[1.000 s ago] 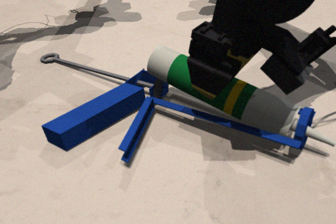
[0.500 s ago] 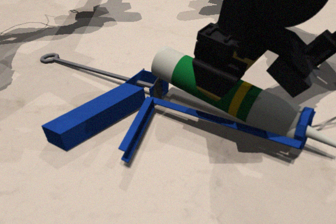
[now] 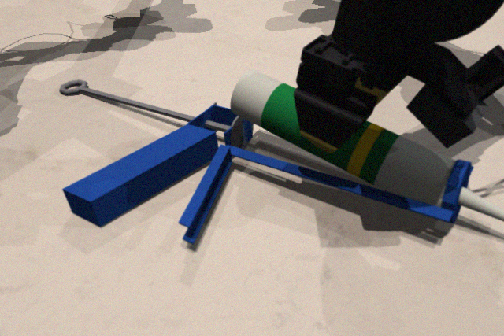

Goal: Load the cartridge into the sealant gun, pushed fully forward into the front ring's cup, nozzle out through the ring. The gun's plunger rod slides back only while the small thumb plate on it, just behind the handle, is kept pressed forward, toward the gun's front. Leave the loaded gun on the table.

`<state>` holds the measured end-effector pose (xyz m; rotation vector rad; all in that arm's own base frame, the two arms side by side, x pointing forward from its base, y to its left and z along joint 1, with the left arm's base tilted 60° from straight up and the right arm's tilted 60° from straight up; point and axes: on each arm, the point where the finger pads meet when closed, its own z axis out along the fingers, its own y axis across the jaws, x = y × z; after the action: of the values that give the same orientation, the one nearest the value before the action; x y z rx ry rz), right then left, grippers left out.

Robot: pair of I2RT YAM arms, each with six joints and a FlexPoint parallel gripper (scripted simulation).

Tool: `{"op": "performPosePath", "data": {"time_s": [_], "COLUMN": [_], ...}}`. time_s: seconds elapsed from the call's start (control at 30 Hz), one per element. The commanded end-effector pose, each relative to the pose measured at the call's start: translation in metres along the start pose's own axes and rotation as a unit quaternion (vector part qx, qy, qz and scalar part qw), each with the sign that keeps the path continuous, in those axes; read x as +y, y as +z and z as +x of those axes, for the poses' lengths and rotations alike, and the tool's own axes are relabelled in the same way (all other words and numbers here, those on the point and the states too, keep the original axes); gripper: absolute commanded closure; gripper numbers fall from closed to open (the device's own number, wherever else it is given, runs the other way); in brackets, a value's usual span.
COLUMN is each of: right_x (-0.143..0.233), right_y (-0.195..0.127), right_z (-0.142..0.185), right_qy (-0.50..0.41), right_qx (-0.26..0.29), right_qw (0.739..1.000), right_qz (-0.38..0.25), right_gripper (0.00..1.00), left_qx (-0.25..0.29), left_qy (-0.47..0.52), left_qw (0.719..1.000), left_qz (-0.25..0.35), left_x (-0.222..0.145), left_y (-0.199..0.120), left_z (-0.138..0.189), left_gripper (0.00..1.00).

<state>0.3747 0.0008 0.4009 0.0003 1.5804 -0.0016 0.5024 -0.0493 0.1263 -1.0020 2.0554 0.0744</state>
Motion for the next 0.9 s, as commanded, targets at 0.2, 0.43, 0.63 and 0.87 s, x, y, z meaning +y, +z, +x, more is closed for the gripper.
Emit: {"op": "performPosePath", "data": {"time_s": [0.2, 0.43, 0.63, 0.87], "right_x": [-0.0009, -0.0009, -0.0009, -0.0009], "right_y": [-0.0008, -0.0008, -0.0008, -0.0008], "right_z": [0.0009, 0.0009, 0.0009, 0.0009], "right_qy": [0.005, 0.005, 0.005, 0.005], "right_qx": [0.002, 0.002, 0.002, 0.002], "right_qw": [1.000, 1.000, 1.000, 1.000], "right_qz": [0.000, 0.000, 0.000, 0.000], "right_gripper": [0.48, 0.48, 0.48, 0.48], "left_qx": [0.008, 0.005, 0.005, 0.005], "left_qy": [0.005, 0.001, 0.001, 0.000], "left_qw": [0.999, 0.999, 0.999, 0.999], "left_qz": [0.033, 0.038, 0.038, 0.039], "left_x": [-0.0192, -0.0244, -0.0246, -0.0254], "left_y": [-0.0293, -0.0324, -0.0325, -0.0329], "left_z": [0.0059, 0.0018, 0.0025, 0.0032], "left_gripper": [1.00, 1.00, 1.00, 1.00]}}
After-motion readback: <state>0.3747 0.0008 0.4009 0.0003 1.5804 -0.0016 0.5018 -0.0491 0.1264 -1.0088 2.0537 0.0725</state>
